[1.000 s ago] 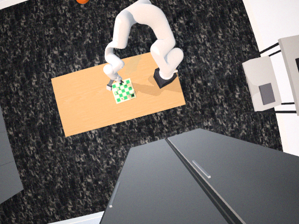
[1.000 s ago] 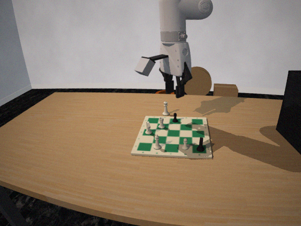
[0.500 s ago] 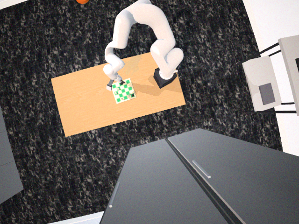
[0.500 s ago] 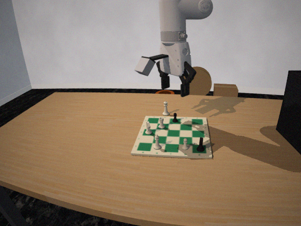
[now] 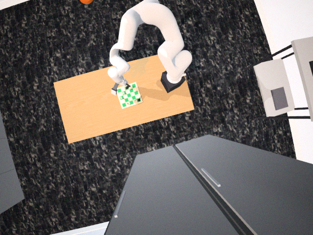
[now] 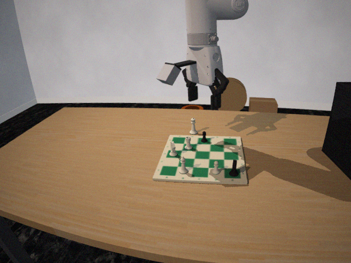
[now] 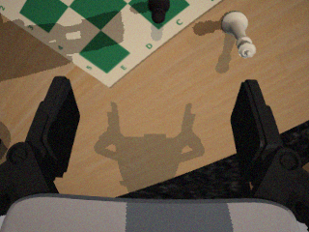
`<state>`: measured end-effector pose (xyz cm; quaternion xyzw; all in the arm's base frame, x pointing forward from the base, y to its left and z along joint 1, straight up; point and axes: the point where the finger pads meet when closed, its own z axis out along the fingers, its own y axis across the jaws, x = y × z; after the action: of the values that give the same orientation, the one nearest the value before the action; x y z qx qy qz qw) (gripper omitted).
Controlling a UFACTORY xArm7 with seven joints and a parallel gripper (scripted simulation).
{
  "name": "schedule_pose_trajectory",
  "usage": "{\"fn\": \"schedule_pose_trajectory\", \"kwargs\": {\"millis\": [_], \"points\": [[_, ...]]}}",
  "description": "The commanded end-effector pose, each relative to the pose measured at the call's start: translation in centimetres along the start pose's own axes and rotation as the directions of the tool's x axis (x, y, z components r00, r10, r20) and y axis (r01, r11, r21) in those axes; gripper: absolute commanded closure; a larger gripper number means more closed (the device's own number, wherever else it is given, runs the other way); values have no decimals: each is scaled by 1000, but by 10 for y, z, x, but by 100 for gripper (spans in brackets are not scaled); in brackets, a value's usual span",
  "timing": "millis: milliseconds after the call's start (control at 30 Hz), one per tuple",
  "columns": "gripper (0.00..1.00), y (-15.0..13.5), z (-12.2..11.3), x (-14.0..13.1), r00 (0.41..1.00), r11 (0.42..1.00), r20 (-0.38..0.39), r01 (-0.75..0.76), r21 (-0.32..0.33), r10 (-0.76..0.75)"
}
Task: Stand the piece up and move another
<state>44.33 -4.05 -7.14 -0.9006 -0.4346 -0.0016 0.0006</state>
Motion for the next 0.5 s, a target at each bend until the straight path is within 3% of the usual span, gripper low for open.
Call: {"fn": "schedule_pose_trajectory", "kwargs": {"millis": [0,267,467], "points": [[0,1,-16,1,1000,1000,-2,0,-4,0],[0,1,-52,1,1000,1000,-2,0,-4,0],[0,1,-64,1,1000,1000,-2,0,-4,0]]}}
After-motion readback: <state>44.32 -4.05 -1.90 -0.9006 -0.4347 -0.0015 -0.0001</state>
